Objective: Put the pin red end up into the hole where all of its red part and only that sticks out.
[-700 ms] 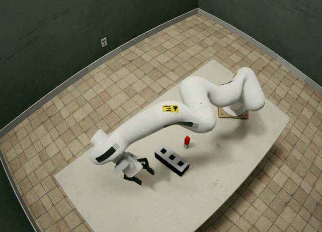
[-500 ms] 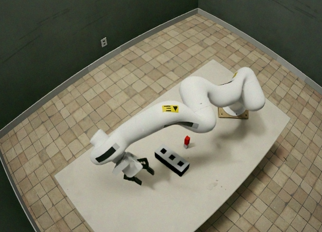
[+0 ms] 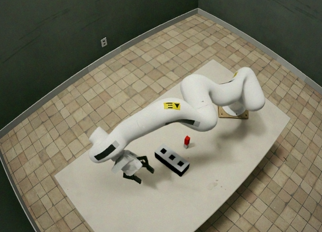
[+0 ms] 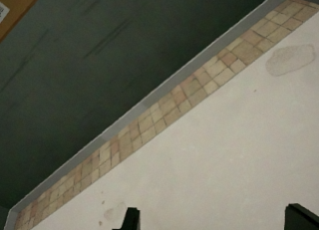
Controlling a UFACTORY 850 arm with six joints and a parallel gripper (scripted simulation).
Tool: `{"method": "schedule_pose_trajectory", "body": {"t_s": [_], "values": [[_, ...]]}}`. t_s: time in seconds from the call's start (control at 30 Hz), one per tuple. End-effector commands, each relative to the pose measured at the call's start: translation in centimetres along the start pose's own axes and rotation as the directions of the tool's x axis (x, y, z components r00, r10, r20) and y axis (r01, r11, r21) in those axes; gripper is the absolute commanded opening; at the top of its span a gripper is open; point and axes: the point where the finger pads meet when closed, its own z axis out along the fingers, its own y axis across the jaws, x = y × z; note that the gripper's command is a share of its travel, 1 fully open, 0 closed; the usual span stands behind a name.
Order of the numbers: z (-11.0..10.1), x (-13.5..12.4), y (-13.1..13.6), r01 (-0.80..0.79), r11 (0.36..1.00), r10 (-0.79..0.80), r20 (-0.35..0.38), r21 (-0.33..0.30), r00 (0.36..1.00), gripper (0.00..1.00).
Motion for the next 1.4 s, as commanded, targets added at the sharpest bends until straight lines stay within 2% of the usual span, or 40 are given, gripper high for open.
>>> {"method": "schedule_pose_trajectory", "body": {"t_s": [0.0,0.17,0.4,0.43,0.57,0.87,0.97,1.0,1.3,1.37], "values": [[-3.8,4.1,-4.4,0.007,1.000,-0.007,0.001,-0.004,1.000,1.00],[-7.0,7.5,-8.1,0.007,1.000,-0.007,0.001,-0.004,1.000,1.00],[-7.0,7.5,-8.1,0.007,1.000,-0.007,0.001,-0.004,1.000,1.00],[-5.6,2.7,-13.0,0.009,1.000,-0.009,0.003,-0.006,1.000,1.00],[-5.5,2.0,-13.9,0.009,1.000,-0.009,0.003,-0.006,1.000,1.00],[-4.0,-3.8,-20.5,0.009,1.000,-0.009,0.003,-0.006,1.000,1.00],[-4.0,-4.0,-20.8,0.009,1.000,-0.009,0.003,-0.006,1.000,1.00],[-3.4,-6.3,-23.6,0.002,1.000,-0.003,0.009,0.029,1.000,1.00],[-2.4,-11.6,-30.2,0.002,1.000,-0.003,0.009,0.029,1.000,1.00],[-2.4,-11.7,-30.2,0.002,1.000,-0.003,0.009,0.029,1.000,1.00]]}}
